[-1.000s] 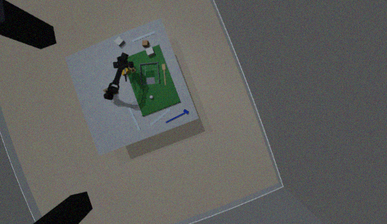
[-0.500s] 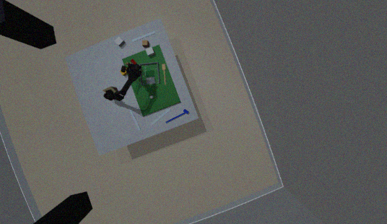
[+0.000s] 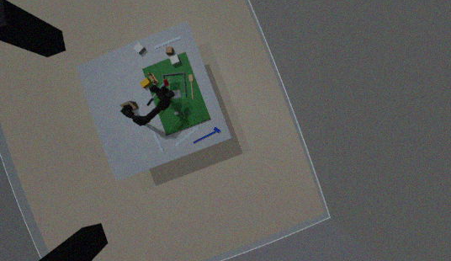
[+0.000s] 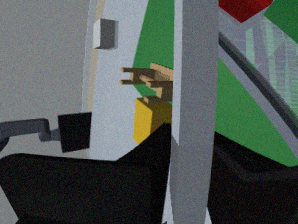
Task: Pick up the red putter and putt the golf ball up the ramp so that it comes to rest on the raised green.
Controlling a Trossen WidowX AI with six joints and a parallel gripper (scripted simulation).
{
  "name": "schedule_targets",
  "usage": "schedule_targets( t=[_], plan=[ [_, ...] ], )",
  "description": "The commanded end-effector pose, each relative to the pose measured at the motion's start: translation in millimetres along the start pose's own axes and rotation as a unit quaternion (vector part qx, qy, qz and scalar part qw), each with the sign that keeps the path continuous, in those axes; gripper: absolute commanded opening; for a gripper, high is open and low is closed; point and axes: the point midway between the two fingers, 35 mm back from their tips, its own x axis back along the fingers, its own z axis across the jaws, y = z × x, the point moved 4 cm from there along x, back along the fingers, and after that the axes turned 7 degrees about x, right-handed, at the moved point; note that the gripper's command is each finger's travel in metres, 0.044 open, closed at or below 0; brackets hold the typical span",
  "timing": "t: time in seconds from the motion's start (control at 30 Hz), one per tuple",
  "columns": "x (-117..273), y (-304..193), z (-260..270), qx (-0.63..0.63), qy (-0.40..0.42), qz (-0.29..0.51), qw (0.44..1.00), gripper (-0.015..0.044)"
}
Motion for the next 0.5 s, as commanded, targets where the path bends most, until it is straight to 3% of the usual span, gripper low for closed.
schedule_targets(
  t=[0.0,0.47],
  plan=[
    [16,-7,-8,-0.041,0.019,-0.024,0.999,0.0],
    [89,-50,-61,-0.202,0.081,-0.129,0.967,0.0]
  ],
)
